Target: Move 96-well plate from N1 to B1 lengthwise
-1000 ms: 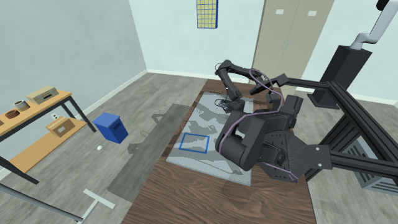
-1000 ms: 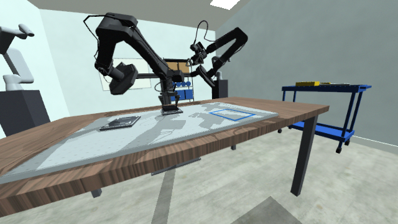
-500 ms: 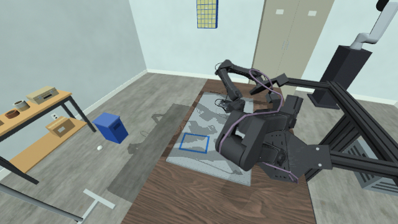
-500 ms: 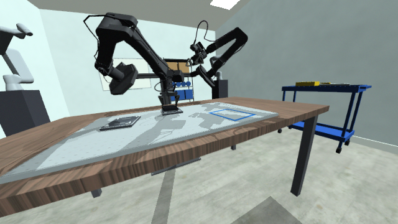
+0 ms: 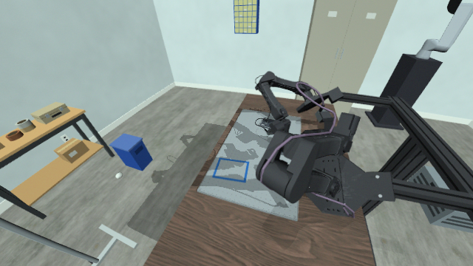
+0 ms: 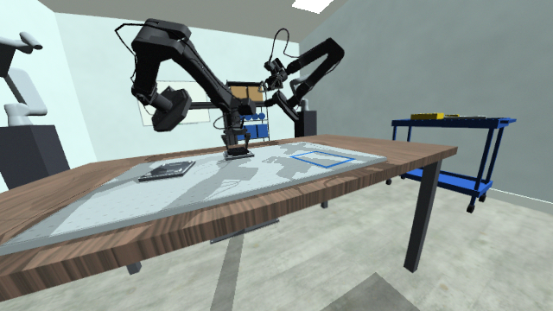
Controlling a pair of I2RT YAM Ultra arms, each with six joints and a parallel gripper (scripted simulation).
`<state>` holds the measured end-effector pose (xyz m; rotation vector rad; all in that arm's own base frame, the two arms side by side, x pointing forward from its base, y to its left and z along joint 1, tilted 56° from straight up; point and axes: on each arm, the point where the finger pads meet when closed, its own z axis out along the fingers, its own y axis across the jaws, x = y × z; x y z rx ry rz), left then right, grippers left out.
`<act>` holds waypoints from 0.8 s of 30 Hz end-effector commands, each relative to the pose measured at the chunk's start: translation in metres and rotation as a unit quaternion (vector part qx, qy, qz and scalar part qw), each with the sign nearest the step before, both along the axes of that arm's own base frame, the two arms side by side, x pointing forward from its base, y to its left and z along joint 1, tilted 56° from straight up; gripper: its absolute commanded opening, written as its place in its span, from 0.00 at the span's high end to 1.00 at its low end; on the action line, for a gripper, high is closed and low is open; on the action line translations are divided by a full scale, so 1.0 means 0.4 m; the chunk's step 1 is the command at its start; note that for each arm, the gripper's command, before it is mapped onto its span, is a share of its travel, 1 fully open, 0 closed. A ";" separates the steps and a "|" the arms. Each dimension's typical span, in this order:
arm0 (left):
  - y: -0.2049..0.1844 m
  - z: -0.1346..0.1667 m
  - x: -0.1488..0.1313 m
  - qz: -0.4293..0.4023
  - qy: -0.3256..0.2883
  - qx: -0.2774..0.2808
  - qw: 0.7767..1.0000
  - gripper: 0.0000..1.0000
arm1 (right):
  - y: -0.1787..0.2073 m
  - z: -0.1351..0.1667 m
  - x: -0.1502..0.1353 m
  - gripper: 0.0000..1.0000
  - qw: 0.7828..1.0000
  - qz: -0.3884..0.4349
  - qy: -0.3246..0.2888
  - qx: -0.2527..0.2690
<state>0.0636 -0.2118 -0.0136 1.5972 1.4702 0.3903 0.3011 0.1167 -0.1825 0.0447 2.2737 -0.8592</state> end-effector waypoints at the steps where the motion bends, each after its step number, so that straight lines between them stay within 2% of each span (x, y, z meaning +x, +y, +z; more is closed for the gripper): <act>1: -0.020 0.005 -0.013 -0.002 0.001 -0.006 1.000 0.00 | -0.032 -0.021 0.010 0.22 1.000 0.005 0.003 -0.006; 4: -0.020 0.005 -0.013 -0.002 0.001 -0.006 1.000 0.00 | -0.046 -0.027 0.003 0.22 1.000 -0.002 0.010 -0.009; 7: -0.020 0.005 -0.013 -0.002 0.001 -0.006 1.000 0.00 | 0.002 -0.010 0.013 0.22 1.000 0.000 0.003 0.005; 14: -0.020 0.005 -0.013 -0.002 0.001 -0.006 1.000 0.00 | 0.011 0.000 0.004 0.22 1.000 0.000 0.007 0.000; 16: -0.020 0.005 -0.013 -0.002 0.001 -0.006 1.000 0.00 | 0.011 0.000 0.004 0.00 1.000 0.000 0.007 0.000; 24: -0.020 0.005 -0.013 -0.002 0.001 -0.006 1.000 0.00 | 0.021 0.023 0.006 0.00 1.000 0.007 -0.003 0.012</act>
